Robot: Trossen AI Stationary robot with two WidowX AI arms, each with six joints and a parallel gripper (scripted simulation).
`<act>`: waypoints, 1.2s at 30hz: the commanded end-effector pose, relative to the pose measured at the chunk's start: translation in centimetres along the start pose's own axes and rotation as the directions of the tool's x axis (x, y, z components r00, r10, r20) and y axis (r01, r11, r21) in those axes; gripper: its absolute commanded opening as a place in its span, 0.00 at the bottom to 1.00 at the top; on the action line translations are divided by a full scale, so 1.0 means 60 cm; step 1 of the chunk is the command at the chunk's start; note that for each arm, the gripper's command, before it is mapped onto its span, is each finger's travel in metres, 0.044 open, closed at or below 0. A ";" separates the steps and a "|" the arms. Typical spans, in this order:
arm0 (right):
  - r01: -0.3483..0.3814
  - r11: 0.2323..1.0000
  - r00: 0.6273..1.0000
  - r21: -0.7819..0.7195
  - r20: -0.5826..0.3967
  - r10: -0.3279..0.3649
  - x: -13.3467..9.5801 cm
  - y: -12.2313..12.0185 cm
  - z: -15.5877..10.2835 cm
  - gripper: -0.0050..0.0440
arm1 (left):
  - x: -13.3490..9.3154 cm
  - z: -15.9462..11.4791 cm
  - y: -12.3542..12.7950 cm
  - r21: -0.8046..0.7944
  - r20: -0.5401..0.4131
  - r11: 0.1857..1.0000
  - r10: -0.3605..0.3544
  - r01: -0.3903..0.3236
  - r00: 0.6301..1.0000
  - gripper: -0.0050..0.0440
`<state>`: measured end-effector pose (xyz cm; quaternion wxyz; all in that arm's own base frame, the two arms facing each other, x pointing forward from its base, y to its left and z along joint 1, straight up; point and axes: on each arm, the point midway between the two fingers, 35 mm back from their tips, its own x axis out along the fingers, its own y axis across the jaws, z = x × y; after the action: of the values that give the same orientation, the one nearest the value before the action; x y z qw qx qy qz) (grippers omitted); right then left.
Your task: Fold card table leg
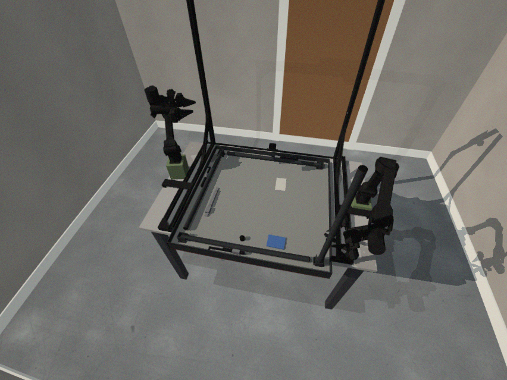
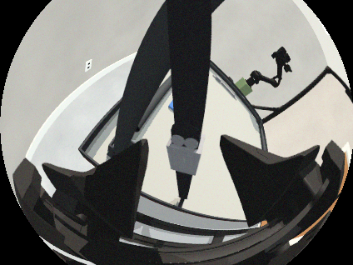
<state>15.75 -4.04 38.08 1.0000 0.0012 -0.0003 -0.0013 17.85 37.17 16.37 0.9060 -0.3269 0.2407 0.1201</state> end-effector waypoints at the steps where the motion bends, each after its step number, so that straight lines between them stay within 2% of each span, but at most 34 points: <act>1: -0.003 1.000 1.000 -0.002 -0.001 0.003 0.000 0.001 0.000 0.92 | 0.014 -0.007 0.001 -0.009 -0.007 1.000 -0.007 0.007 1.000 0.69; 16: -0.003 1.000 1.000 -0.002 -0.001 0.003 0.000 0.001 0.000 0.92 | 0.049 -0.009 0.000 -0.002 -0.001 1.000 -0.027 0.027 1.000 0.69; 22: -0.003 1.000 1.000 -0.002 -0.001 0.003 0.000 0.001 0.000 0.92 | 0.051 -0.009 0.000 -0.002 -0.001 1.000 -0.028 0.028 1.000 0.69; 25: -0.003 1.000 1.000 -0.002 -0.001 0.003 0.000 0.001 0.000 0.92 | 0.051 -0.009 0.000 -0.002 -0.001 1.000 -0.028 0.028 1.000 0.55; 27: -0.003 1.000 1.000 -0.002 -0.001 0.003 0.000 0.001 0.000 0.92 | 0.051 -0.009 0.000 -0.002 -0.001 1.000 -0.028 0.028 1.000 0.55; 29: -0.003 1.000 1.000 -0.002 -0.001 0.003 0.000 0.001 0.000 0.92 | 0.051 -0.009 0.000 -0.002 -0.001 1.000 -0.028 0.028 1.000 0.45; 36: -0.003 1.000 1.000 -0.002 -0.001 0.003 0.000 0.001 0.000 0.92 | 0.051 -0.009 0.000 -0.002 -0.001 1.000 -0.028 0.028 1.000 0.37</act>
<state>15.75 -4.04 38.08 1.0000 0.0012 -0.0003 -0.0013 20.26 37.01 14.76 0.9088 -0.3262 0.2362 0.1090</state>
